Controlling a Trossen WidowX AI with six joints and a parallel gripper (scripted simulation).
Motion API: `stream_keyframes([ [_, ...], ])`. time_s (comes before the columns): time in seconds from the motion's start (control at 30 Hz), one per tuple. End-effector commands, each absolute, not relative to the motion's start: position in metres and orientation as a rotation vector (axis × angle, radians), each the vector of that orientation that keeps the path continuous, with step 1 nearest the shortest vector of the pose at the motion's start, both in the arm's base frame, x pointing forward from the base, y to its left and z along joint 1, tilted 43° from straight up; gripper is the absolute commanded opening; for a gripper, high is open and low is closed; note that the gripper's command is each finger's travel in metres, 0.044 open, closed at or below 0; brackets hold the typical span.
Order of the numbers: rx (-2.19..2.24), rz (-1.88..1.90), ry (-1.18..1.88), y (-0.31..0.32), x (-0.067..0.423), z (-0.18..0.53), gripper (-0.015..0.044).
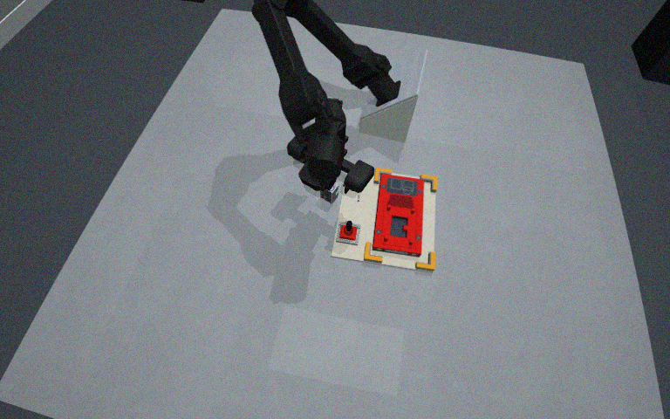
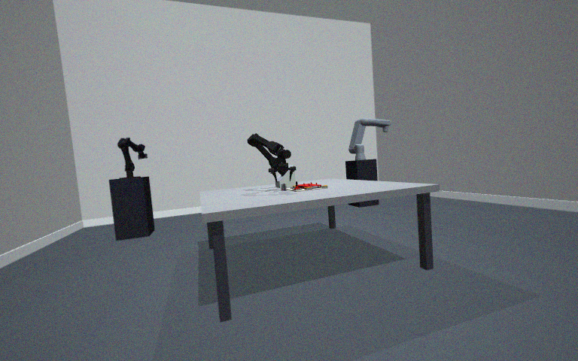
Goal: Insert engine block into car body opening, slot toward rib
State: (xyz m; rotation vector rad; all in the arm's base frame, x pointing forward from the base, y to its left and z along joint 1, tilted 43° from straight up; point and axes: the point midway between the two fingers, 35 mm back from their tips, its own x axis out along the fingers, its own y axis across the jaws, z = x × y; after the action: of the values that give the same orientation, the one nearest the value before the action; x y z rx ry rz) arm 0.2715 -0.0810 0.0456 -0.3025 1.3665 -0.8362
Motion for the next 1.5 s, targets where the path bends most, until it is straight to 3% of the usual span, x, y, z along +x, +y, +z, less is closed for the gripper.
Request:
stream_keyframes([
  [0.0,-0.306,-0.835,1.369,-0.085,0.271,0.041,0.044],
  [0.97,-0.308,-0.837,1.368,-0.115,0.269,0.009,0.044],
  [1.33,-0.308,-0.837,1.368,-0.115,0.269,0.009,0.0151],
  [1.47,-0.308,-0.837,1.368,-0.115,0.269,0.009,0.0125],
])
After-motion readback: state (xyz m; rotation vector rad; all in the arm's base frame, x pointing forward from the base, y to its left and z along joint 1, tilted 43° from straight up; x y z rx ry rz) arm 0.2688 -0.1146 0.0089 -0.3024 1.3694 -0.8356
